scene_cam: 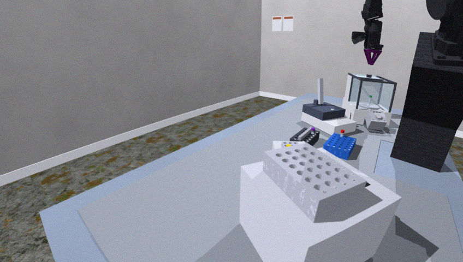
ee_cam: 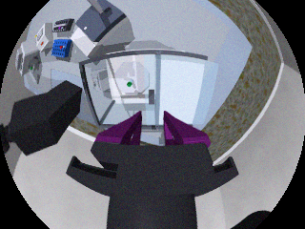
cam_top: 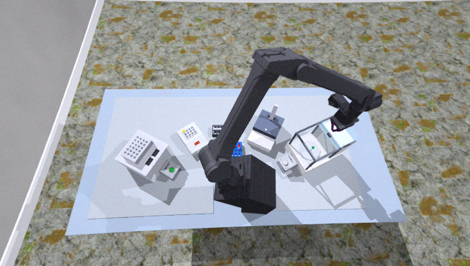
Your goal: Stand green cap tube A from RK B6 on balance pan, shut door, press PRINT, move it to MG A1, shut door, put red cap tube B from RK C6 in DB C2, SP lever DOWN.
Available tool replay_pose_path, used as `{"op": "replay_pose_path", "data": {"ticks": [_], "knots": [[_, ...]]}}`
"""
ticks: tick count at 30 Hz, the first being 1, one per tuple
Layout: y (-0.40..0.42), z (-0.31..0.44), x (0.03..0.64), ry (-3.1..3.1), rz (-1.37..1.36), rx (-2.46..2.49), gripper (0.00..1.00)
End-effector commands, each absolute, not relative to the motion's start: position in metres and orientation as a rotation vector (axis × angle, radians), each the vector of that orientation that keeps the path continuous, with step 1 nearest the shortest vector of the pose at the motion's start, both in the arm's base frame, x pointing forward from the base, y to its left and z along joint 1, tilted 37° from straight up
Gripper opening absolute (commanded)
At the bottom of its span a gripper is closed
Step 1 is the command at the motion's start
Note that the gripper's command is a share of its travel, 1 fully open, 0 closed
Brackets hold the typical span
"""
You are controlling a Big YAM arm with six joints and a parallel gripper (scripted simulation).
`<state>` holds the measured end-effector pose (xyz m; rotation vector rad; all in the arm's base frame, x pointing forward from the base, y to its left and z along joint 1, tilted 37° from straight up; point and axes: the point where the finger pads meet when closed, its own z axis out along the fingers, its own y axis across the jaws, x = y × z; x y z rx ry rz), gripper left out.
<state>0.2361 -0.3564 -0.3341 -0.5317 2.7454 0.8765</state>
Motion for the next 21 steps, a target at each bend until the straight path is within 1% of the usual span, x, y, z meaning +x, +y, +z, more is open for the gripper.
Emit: {"op": "replay_pose_path", "data": {"ticks": [1, 11, 12, 15, 16, 19, 20, 21], "knots": [[-0.371, -0.330, 0.241, 2.745, 0.838, -0.545, 0.30], [-0.371, -0.330, 0.241, 2.745, 0.838, -0.545, 0.30], [-0.364, -0.322, 0.240, 2.768, 0.833, -0.495, 0.36], [-0.352, -0.333, 0.235, 2.812, 0.888, -0.351, 0.36], [-0.359, -0.319, 0.234, 2.828, 0.855, -0.301, 0.36], [-0.359, -0.319, 0.234, 2.840, 0.861, -0.255, 0.36], [-0.340, -0.337, 0.225, 2.850, 0.933, -0.197, 0.36], [-0.340, -0.337, 0.225, 2.862, 0.939, -0.150, 0.36]]}}
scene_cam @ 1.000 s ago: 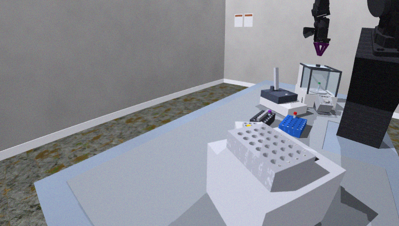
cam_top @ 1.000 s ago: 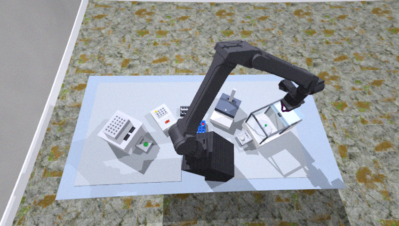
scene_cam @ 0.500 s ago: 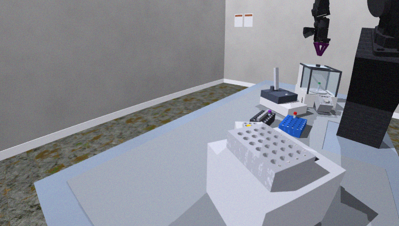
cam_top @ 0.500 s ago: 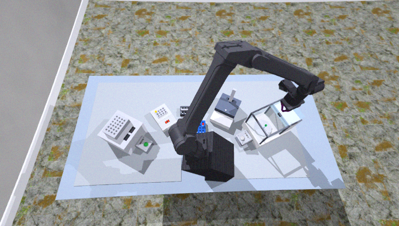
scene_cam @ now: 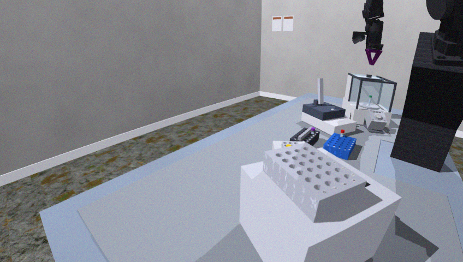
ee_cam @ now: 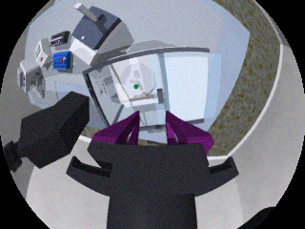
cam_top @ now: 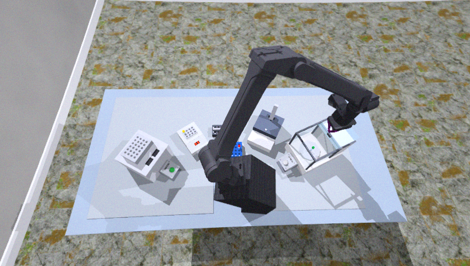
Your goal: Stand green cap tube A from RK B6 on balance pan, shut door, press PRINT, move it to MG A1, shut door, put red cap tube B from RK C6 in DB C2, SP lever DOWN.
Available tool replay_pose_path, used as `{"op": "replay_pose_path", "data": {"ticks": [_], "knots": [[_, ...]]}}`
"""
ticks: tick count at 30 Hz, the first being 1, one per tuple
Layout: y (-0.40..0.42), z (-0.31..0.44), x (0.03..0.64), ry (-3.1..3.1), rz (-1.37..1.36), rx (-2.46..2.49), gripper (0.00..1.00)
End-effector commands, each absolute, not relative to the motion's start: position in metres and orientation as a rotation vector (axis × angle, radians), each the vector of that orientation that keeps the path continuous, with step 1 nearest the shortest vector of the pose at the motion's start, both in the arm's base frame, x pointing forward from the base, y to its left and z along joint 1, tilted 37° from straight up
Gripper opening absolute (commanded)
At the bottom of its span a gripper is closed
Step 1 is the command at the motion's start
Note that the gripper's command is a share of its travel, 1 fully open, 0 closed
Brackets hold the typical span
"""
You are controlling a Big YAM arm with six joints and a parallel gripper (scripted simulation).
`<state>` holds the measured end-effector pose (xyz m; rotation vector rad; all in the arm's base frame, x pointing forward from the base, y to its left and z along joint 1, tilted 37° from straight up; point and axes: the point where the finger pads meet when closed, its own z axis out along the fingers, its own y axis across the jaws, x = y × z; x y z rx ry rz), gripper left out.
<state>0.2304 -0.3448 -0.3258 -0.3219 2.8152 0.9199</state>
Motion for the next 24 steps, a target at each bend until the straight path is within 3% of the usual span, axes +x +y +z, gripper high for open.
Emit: {"op": "replay_pose_path", "data": {"ticks": [1, 24], "knots": [[-0.340, -0.337, 0.225, 2.873, 0.945, -0.103, 0.36], [-0.327, -0.324, 0.215, 2.936, 1.006, 0.926, 0.36]]}}
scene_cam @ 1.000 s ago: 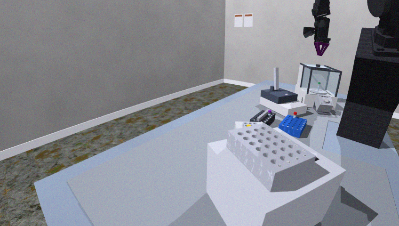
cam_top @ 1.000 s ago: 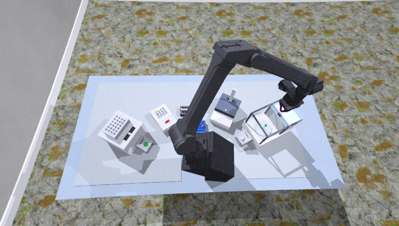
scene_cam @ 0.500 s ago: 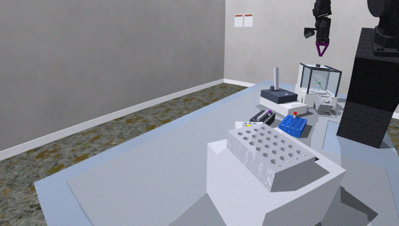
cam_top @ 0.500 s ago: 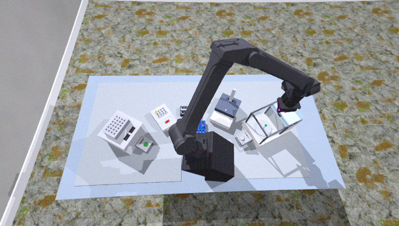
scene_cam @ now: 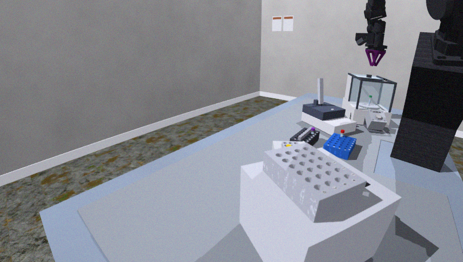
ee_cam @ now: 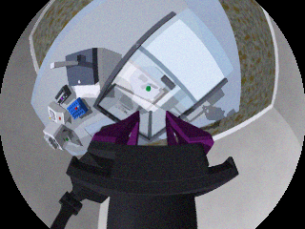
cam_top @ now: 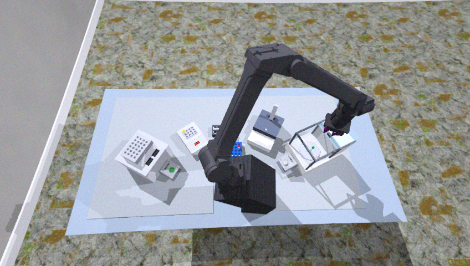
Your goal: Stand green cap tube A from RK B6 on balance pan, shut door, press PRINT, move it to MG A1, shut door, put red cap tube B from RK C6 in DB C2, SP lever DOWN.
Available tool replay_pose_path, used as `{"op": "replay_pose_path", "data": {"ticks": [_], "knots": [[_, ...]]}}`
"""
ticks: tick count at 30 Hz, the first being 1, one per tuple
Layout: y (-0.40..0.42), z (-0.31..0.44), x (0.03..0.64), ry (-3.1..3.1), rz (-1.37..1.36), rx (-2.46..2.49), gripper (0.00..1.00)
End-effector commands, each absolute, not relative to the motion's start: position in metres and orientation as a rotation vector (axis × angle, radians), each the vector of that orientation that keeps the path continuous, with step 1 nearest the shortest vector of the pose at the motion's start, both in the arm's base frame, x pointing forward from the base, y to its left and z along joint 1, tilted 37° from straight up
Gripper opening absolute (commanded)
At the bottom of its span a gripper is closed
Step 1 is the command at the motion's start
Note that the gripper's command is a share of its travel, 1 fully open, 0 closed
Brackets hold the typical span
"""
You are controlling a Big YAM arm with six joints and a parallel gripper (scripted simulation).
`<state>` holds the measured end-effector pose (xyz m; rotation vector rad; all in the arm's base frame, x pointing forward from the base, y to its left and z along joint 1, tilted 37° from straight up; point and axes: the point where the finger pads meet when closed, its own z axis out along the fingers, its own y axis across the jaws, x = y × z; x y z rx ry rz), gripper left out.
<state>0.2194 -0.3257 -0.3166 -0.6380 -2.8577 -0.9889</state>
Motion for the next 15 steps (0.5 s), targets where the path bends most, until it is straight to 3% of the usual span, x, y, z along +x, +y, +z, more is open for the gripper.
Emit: {"op": "replay_pose_path", "data": {"ticks": [1, 15], "knots": [[-0.327, -0.324, 0.215, -2.752, -0.944, -0.885, 0.36], [-0.312, -0.319, 0.206, -2.428, -0.871, -1.358, 0.36]]}}
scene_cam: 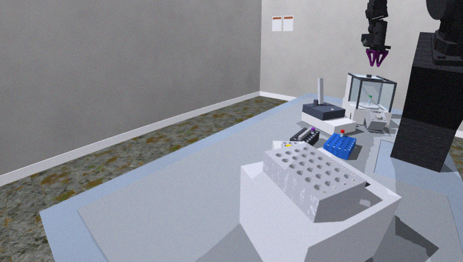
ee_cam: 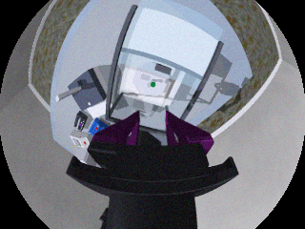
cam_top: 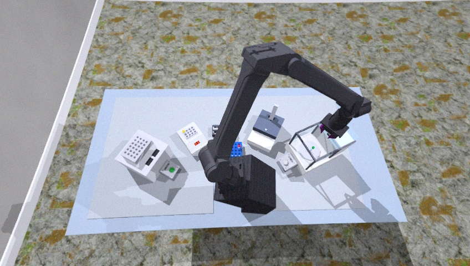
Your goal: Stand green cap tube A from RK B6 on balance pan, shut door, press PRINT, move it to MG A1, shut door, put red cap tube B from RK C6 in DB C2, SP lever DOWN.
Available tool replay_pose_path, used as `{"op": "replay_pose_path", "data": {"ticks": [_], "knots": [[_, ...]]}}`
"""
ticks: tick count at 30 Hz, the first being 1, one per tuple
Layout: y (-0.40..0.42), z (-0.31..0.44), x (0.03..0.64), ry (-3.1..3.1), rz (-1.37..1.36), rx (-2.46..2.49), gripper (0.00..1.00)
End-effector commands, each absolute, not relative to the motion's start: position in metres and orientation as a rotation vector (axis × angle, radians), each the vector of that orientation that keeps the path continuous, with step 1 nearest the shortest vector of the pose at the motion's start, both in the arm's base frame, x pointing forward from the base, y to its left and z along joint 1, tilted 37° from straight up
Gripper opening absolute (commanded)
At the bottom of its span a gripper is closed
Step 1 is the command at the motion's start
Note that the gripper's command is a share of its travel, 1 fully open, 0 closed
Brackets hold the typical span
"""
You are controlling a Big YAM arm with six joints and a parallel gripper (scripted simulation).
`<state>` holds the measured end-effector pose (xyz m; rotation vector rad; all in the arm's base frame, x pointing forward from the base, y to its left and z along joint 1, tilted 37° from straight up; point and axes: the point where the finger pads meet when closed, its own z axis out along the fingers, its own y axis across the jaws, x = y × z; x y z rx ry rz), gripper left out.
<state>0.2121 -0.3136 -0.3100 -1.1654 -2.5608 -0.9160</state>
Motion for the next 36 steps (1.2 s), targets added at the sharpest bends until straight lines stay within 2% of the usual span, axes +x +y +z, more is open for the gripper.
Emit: {"op": "replay_pose_path", "data": {"ticks": [1, 6, 18, 21, 36], "knots": [[-0.325, -0.301, 0.207, -2.437, -0.839, -1.417, 0.36], [-0.309, -0.313, 0.205, -2.271, -0.820, -1.547, 0.36], [-0.323, -0.307, 0.213, -2.306, -0.814, -1.542, 0.36], [-0.298, -0.320, 0.210, -2.271, -0.825, -1.521, 0.36], [-0.288, -0.337, 0.214, -2.279, -0.824, -1.525, 0.36]]}}
